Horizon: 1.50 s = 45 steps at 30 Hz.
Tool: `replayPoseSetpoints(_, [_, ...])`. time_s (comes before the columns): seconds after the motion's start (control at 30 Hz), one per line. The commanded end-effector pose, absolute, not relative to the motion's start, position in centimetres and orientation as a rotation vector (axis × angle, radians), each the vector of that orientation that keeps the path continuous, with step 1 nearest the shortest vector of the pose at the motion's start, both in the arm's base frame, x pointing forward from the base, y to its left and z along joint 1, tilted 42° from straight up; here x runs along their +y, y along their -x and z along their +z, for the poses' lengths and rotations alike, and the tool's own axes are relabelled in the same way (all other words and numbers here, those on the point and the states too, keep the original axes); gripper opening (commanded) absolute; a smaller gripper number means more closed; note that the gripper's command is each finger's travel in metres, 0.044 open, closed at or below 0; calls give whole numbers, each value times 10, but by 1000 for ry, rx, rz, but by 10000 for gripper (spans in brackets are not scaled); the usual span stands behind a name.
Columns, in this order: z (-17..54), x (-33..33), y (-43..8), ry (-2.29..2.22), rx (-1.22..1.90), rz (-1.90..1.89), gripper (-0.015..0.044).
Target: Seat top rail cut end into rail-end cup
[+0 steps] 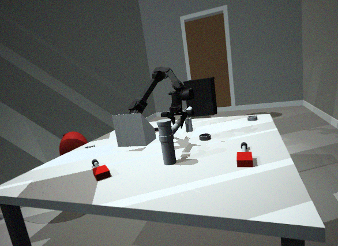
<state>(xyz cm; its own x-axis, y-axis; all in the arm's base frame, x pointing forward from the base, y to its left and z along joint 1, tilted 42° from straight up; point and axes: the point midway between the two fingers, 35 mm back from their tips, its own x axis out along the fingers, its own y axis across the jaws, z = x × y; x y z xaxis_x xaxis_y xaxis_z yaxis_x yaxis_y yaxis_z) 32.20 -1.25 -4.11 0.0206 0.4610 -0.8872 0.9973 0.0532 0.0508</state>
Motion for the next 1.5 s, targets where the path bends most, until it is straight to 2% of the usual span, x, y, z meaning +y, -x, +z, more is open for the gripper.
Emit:
replayPoseSetpoints(0.0, [-40,-14,-323,-1517,1548,-867,0])
replayPoseSetpoints(1.47, [-53,-35,-326,-1510,1567,-864,0])
